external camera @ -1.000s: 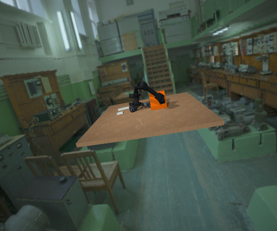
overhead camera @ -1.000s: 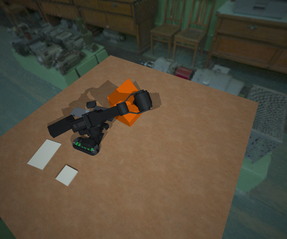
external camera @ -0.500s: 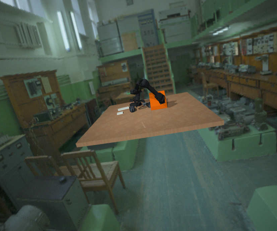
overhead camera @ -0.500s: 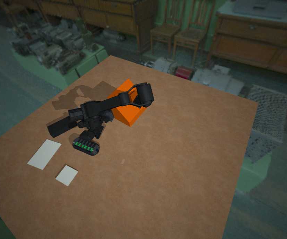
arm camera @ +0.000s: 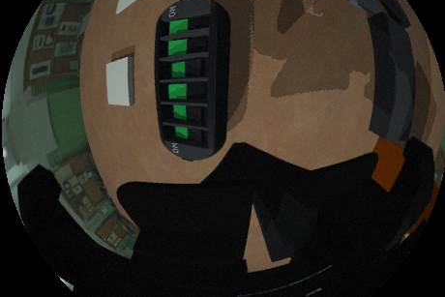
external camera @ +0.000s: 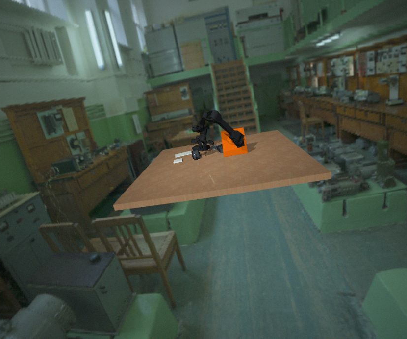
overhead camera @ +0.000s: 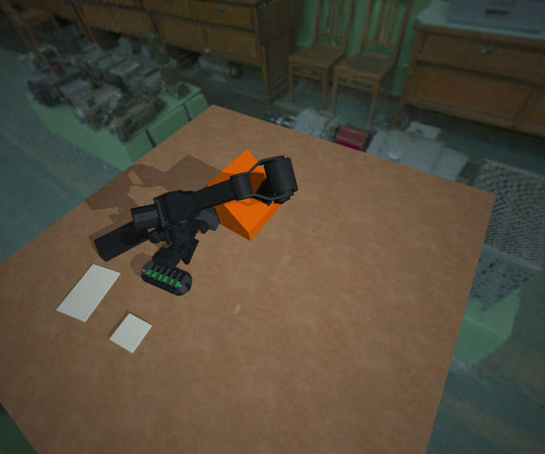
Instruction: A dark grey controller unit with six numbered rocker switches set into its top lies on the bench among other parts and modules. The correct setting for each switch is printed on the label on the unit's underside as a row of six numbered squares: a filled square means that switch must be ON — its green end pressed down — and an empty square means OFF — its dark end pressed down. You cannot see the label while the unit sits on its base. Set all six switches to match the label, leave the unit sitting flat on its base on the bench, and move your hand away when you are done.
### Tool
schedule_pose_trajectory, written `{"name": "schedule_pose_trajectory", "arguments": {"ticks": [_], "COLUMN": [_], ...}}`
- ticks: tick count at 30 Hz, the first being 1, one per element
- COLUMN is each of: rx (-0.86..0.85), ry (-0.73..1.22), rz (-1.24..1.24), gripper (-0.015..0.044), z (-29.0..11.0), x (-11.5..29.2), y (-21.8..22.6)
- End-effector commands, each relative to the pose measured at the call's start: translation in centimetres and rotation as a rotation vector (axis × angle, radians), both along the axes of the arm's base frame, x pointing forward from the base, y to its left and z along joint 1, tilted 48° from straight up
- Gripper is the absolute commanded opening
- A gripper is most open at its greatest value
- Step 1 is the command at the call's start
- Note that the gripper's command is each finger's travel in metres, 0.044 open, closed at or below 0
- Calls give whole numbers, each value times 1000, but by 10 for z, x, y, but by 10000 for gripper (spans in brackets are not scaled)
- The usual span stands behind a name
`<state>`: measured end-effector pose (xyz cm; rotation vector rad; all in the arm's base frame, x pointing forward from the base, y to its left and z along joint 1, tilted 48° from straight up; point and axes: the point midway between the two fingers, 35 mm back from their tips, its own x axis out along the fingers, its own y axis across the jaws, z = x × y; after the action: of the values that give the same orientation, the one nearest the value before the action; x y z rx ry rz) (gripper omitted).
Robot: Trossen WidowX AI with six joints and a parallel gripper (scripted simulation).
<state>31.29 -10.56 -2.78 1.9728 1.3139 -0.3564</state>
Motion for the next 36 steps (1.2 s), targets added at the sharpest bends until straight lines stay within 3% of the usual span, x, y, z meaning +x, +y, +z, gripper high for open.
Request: {"name": "schedule_pose_trajectory", "arguments": {"ticks": [1,36], "rx": [3,14], "ry": [6,64], "rz": [-3,-50], "gripper": [0,0], "z": [-2,-32], "x": [3,10], "y": [4,38]}}
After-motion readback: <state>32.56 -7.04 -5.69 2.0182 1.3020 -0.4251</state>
